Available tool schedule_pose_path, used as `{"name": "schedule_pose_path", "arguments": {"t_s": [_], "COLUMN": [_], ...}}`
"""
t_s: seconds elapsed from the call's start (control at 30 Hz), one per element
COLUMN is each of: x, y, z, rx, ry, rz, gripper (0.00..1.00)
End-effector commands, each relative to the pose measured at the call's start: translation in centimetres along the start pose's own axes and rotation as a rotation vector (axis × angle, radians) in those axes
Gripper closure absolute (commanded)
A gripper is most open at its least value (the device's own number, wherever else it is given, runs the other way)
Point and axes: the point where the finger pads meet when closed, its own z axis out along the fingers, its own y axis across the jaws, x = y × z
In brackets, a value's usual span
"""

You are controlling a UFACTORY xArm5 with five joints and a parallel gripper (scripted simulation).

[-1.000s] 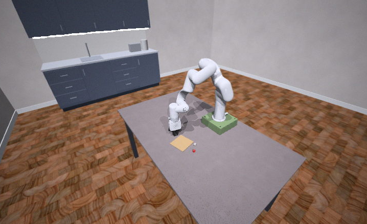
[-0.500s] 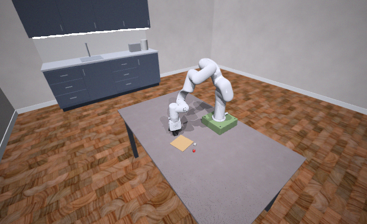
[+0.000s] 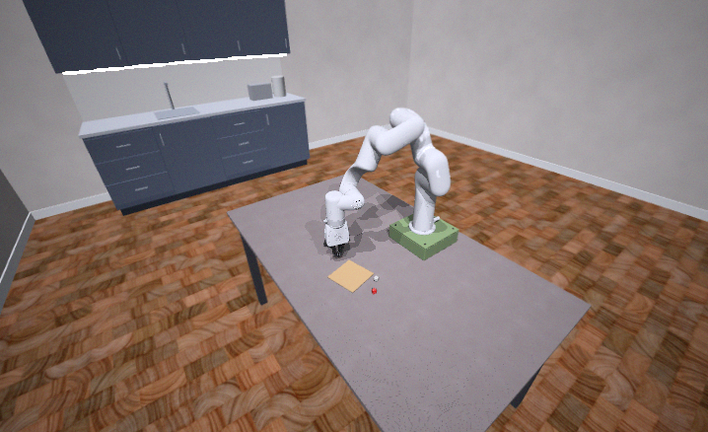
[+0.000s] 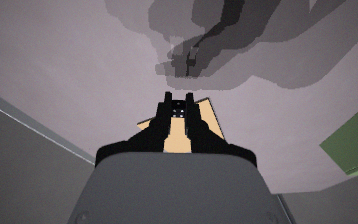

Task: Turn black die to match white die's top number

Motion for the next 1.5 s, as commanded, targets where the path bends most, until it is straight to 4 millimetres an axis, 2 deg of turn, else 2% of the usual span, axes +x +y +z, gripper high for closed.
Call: {"name": "schedule_pose_path", "arguments": {"t_s": [0.0, 0.13, 0.27, 0.77, 0.97, 1.07, 1.13, 1.27, 1.47], "x": [0.0, 0.0, 0.1, -0.1, -1.6, -1.6, -2.5, -3.1, -4.7], "y": [0.1, 0.1, 0.1, 0.0, 0.0, 0.0, 0.0, 0.0, 0.0], "z": [-2.2, -5.0, -6.4, -6.6, -6.5, -6.5, -6.5, -6.5, -6.5], "rx": [-0.002, -0.002, -0.002, -0.002, -0.001, -0.001, -0.001, -0.001, 0.000], "ry": [0.000, 0.000, 0.000, 0.000, -0.001, -0.001, -0.001, -0.001, -0.002], "rz": [0.000, 0.000, 0.000, -0.023, -0.255, -0.266, -0.402, -0.495, -0.740], "gripper": [0.89, 0.89, 0.89, 0.89, 0.89, 0.89, 0.89, 0.89, 0.89]}}
